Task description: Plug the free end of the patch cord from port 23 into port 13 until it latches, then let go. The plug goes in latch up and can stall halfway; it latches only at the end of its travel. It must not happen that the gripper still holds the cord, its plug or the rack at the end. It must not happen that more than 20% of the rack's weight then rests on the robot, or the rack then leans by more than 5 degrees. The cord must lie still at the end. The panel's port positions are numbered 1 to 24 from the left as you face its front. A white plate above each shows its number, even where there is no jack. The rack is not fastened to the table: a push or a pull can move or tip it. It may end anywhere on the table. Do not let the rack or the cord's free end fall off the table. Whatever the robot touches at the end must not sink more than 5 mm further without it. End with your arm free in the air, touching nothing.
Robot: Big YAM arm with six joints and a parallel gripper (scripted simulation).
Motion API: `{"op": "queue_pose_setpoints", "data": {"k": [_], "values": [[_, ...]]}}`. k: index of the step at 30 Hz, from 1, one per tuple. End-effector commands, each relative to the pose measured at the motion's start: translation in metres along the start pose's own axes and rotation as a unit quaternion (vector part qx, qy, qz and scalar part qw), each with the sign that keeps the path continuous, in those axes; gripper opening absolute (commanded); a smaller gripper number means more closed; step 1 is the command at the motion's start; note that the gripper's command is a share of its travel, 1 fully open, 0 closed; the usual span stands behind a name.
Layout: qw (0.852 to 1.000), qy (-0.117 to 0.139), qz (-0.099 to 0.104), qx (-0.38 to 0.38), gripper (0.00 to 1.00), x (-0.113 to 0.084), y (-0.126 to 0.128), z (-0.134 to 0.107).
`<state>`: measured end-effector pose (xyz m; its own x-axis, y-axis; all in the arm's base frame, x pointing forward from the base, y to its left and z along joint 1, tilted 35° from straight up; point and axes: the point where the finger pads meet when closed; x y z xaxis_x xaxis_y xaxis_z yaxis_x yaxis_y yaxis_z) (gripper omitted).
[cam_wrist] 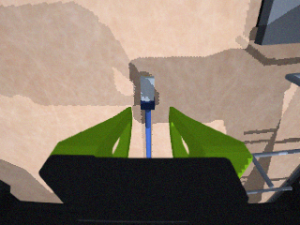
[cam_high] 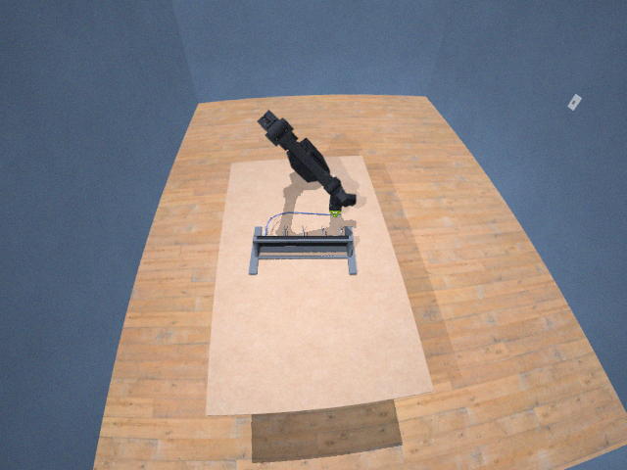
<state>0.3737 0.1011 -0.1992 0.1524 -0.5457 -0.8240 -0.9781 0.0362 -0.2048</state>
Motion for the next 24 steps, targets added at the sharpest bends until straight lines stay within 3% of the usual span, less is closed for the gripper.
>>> {"op": "queue_pose_setpoints", "data": {"k": [1,24], "values": [[1.000,0.001,0.003,0.004,0.36,0.0053,-0.0098,0.0028],[1.000,0.002,0.004,0.004,0.36,0.0063,-0.0064,0.0017]]}}
Point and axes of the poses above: the point where the finger pads meet when closed, its own x axis out along the fingers, its own y axis across the jaws, z = x × y, and after that the axes turned 1 degree about x, right-handed
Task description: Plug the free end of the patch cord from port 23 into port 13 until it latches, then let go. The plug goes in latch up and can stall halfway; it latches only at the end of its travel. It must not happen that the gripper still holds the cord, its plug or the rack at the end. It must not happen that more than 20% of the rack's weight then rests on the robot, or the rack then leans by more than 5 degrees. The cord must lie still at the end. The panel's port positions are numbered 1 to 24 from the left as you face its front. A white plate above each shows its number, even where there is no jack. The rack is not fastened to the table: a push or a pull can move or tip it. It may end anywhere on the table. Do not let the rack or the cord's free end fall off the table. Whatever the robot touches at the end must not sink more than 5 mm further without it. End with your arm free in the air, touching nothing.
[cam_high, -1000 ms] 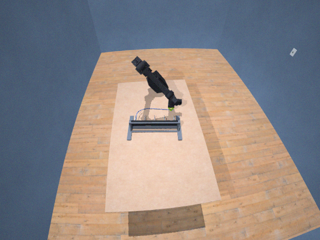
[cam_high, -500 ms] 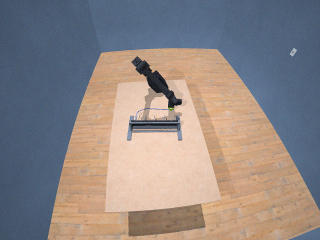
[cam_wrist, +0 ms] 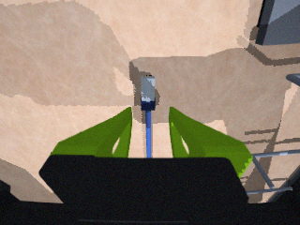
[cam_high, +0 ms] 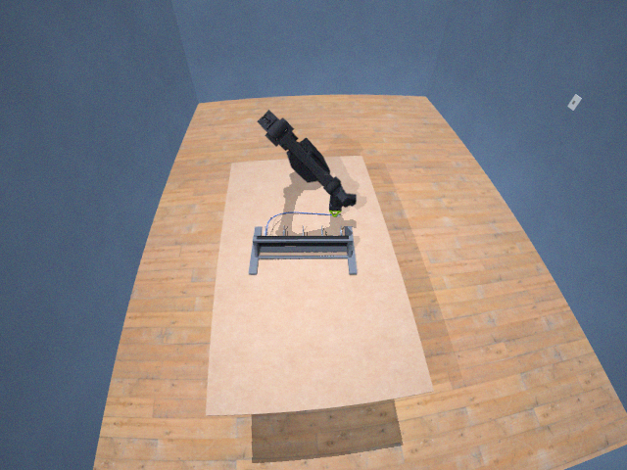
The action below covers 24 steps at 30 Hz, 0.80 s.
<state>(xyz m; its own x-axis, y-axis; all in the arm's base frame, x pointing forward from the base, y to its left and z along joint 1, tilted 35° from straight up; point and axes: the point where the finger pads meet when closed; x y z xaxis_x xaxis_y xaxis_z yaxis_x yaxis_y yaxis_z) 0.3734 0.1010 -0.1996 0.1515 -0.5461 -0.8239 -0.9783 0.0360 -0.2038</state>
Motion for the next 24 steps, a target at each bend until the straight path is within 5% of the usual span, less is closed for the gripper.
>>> {"op": "queue_pose_setpoints", "data": {"k": [1,24], "values": [[1.000,0.001,0.004,0.004,0.36,0.006,-0.007,0.002],[1.000,0.004,0.007,0.003,0.36,0.009,0.004,-0.004]]}}
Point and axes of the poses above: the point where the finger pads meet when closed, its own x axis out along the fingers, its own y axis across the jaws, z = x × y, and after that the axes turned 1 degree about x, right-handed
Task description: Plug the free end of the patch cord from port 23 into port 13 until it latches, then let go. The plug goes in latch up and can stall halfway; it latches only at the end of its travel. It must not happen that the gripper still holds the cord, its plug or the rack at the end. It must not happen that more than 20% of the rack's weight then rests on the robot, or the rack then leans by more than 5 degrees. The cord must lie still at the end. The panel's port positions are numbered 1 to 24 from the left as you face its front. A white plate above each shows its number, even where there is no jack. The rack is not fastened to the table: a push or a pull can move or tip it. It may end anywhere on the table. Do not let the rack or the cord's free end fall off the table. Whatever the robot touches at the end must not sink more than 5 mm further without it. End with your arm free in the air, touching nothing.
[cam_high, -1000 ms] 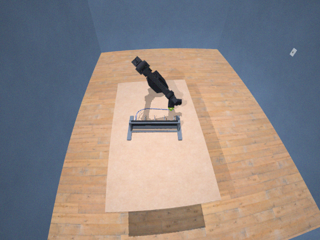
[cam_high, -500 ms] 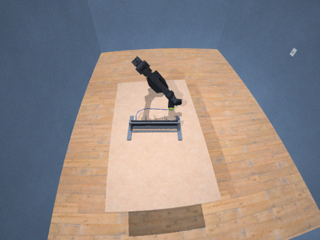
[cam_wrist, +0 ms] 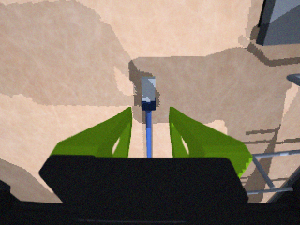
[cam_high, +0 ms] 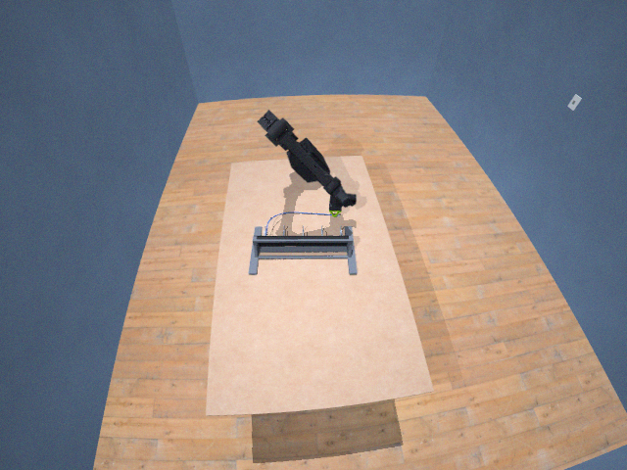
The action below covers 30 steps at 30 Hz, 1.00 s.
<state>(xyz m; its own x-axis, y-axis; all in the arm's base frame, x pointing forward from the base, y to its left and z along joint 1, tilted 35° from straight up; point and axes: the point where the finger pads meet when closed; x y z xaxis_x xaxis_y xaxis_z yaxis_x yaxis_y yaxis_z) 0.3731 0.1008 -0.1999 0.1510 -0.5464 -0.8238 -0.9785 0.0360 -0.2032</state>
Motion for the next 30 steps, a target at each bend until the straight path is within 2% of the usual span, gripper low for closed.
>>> {"op": "queue_pose_setpoints", "data": {"k": [1,30], "values": [[1.000,0.003,0.007,0.003,0.36,0.0084,0.0041,-0.0039],[1.000,0.000,0.002,0.007,0.36,0.0056,0.0038,-0.0029]]}}
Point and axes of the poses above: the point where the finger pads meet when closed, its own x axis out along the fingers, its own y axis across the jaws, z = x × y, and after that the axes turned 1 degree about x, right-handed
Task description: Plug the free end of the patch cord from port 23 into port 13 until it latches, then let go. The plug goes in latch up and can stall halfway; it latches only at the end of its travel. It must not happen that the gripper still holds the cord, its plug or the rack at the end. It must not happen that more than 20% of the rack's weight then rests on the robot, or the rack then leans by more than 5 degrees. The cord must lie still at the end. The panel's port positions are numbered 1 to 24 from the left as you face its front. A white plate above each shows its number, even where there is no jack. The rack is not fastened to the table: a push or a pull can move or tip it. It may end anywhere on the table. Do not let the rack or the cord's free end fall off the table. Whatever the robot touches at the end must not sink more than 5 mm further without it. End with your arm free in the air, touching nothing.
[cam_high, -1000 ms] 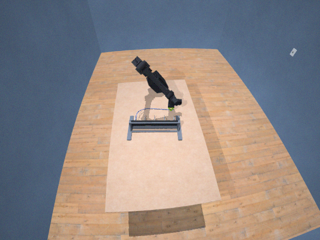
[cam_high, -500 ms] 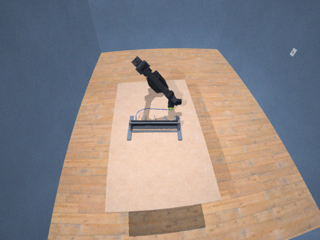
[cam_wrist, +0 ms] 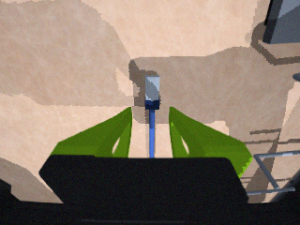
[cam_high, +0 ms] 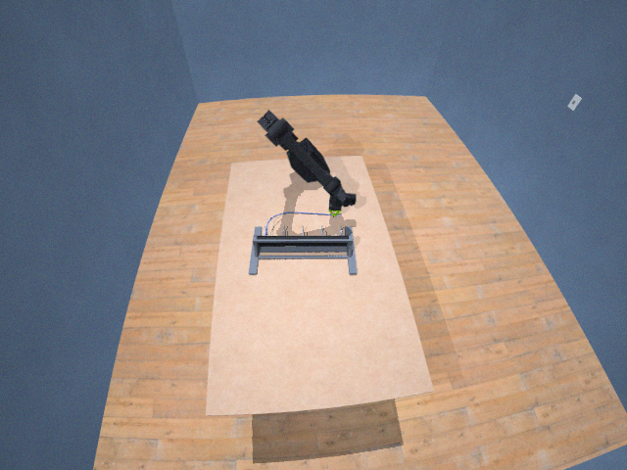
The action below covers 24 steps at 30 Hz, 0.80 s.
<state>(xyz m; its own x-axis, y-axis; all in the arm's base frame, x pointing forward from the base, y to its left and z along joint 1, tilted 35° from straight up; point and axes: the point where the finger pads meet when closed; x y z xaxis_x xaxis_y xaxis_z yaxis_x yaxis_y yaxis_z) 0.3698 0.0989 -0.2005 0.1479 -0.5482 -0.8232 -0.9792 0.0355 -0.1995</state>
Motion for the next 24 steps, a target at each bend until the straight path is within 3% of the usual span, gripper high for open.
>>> {"op": "queue_pose_setpoints", "data": {"k": [1,24], "values": [[1.000,-0.001,0.000,0.009,0.36,0.004,0.000,-0.001],[1.000,-0.009,-0.010,0.011,0.36,-0.008,-0.007,0.001]]}}
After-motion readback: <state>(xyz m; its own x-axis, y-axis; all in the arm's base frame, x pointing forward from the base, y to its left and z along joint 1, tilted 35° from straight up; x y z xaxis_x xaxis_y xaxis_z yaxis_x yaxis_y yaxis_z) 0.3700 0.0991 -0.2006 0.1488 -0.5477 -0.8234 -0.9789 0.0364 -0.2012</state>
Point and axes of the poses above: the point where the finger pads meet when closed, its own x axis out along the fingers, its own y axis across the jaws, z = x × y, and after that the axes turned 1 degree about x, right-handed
